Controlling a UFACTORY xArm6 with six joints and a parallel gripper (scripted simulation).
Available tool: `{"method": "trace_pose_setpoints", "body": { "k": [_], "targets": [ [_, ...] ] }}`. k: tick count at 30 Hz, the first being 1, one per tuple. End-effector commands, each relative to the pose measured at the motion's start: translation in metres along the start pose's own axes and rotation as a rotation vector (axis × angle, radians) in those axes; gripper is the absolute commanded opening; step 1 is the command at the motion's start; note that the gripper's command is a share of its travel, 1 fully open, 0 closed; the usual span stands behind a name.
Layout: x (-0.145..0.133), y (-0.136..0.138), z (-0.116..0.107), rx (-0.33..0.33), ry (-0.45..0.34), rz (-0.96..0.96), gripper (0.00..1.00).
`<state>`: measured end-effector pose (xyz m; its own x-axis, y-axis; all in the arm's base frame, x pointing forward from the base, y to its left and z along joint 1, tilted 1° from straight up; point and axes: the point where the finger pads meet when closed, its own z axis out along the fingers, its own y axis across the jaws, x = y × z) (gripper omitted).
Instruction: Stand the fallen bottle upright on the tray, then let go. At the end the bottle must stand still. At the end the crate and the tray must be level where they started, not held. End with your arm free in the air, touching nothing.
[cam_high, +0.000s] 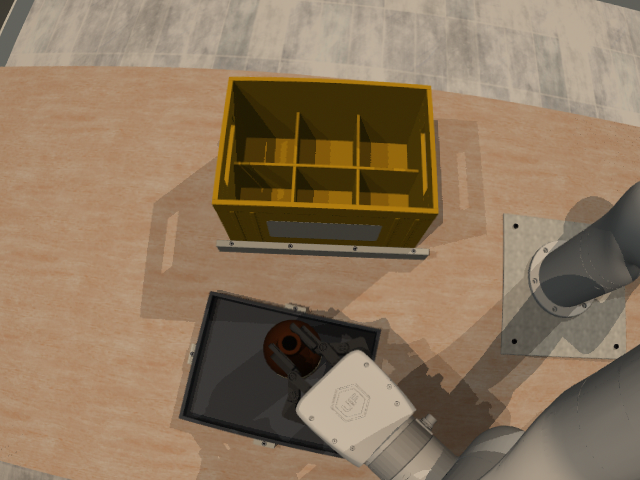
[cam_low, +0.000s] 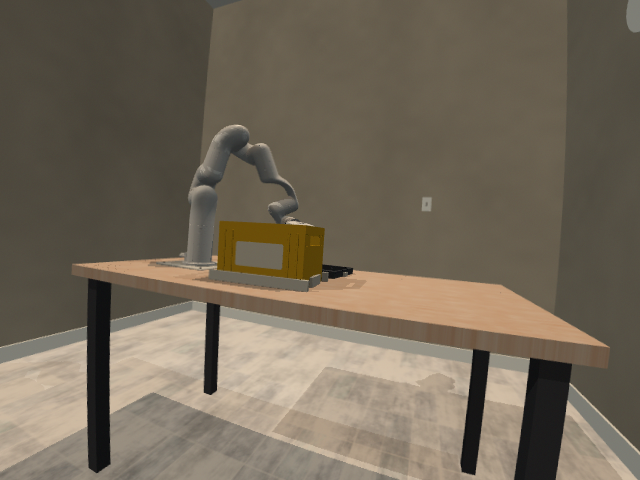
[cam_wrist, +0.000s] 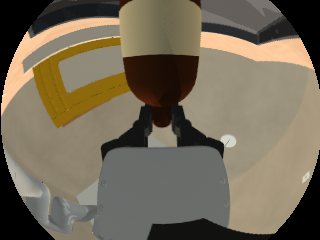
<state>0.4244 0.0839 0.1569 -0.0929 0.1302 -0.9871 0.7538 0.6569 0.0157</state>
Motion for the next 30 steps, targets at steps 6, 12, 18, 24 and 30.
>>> {"method": "trace_pose_setpoints", "body": {
  "k": [6, 12, 18, 24, 30],
  "targets": [
    [0.0037, 0.001, 0.0007, -0.001, -0.001, 0.004, 0.0],
    [0.0062, 0.001, 0.0011, -0.001, -0.001, 0.004, 0.0],
    [0.0071, 0.001, 0.0013, -0.001, -0.001, 0.004, 0.0],
    [0.0077, 0.001, 0.0014, -0.001, -0.001, 0.004, 0.0],
    [0.0078, 0.001, 0.0014, -0.001, -0.001, 0.004, 0.0]
  ]
}}
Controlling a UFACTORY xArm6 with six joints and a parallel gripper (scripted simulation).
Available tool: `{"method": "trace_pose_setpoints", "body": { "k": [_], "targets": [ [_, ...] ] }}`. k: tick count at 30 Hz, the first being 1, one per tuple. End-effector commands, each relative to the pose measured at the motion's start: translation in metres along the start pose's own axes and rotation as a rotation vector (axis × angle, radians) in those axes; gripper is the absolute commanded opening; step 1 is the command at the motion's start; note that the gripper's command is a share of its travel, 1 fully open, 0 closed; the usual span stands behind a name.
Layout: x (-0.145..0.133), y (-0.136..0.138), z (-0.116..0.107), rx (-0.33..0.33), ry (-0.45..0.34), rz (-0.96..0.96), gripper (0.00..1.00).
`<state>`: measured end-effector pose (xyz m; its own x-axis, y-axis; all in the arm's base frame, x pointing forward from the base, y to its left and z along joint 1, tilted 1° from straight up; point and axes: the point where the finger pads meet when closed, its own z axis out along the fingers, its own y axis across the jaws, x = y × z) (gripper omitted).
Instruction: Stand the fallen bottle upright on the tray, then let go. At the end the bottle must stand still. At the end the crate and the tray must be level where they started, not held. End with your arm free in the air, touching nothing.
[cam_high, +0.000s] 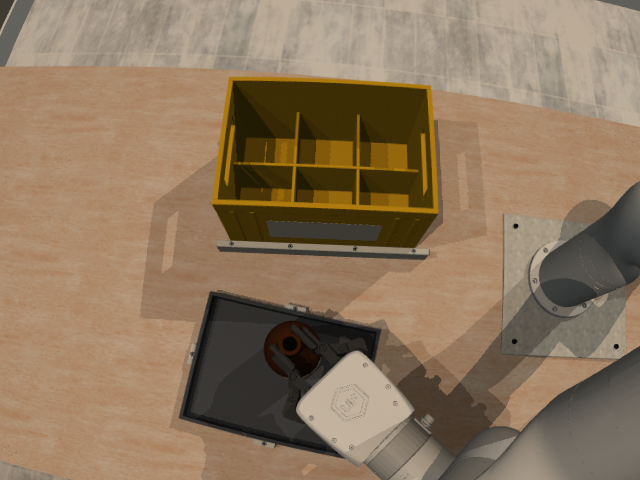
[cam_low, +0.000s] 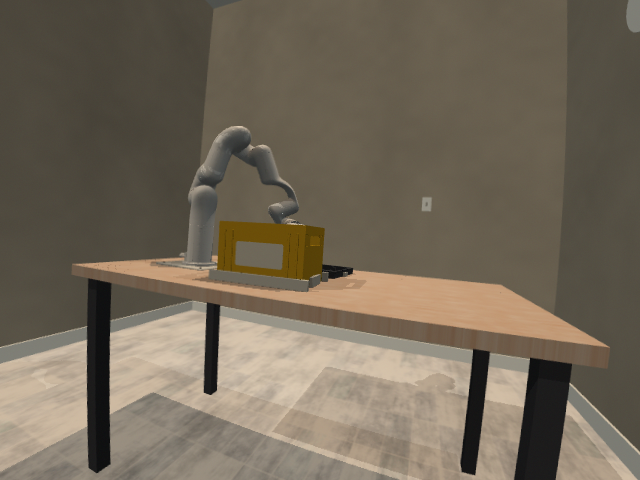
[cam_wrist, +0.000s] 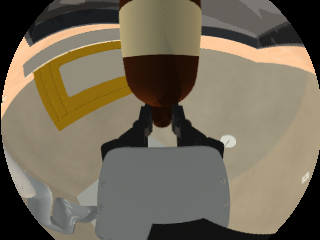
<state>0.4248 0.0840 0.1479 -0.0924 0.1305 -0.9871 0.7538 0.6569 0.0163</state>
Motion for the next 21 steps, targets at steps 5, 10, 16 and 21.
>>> {"method": "trace_pose_setpoints", "body": {
  "k": [5, 10, 16, 21],
  "targets": [
    [-0.0011, 0.0009, -0.0002, 0.0, 0.0, 0.003, 0.0],
    [-0.0011, 0.0009, -0.0002, 0.0, 0.0, 0.003, 1.0],
    [-0.0011, 0.0009, -0.0002, 0.0, 0.0, 0.003, 1.0],
    [-0.0011, 0.0009, -0.0002, 0.0, 0.0, 0.003, 1.0]
  ]
}}
